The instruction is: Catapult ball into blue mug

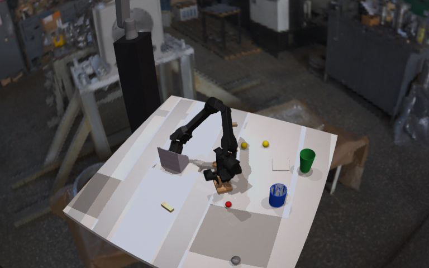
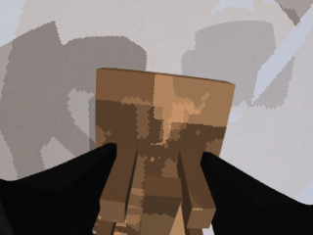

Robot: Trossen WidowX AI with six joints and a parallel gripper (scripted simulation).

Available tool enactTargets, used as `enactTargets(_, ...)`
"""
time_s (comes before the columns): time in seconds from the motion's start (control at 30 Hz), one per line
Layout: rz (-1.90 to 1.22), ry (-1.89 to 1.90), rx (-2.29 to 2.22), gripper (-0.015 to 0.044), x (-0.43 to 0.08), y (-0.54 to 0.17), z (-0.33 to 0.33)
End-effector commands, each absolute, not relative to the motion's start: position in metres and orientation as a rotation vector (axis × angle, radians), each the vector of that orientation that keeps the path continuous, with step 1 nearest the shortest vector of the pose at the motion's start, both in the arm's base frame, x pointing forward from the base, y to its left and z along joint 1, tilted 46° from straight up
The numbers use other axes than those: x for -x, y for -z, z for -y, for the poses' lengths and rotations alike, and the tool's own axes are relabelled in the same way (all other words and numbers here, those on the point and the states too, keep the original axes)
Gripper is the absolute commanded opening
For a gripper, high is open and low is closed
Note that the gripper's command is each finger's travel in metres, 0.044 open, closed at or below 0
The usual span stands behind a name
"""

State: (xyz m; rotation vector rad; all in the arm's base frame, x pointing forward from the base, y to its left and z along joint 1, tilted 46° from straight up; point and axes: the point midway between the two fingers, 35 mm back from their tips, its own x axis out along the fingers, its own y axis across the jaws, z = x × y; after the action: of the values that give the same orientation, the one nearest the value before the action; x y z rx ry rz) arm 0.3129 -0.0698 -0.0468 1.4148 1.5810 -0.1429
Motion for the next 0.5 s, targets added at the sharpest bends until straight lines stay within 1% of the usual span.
enactTargets(0.0, -1.574, 0.144, -1.428, 0.0000, -0.3141, 0.0492, 0.0671)
enactTargets(0.3, -1.581, 0.142, -1.416, 0.0000, -0.3139, 0.0508, 0.0650)
enactTargets(0.47, -1.581, 0.142, -1.416, 0.0131, -0.3139, 0.0508, 0.0650)
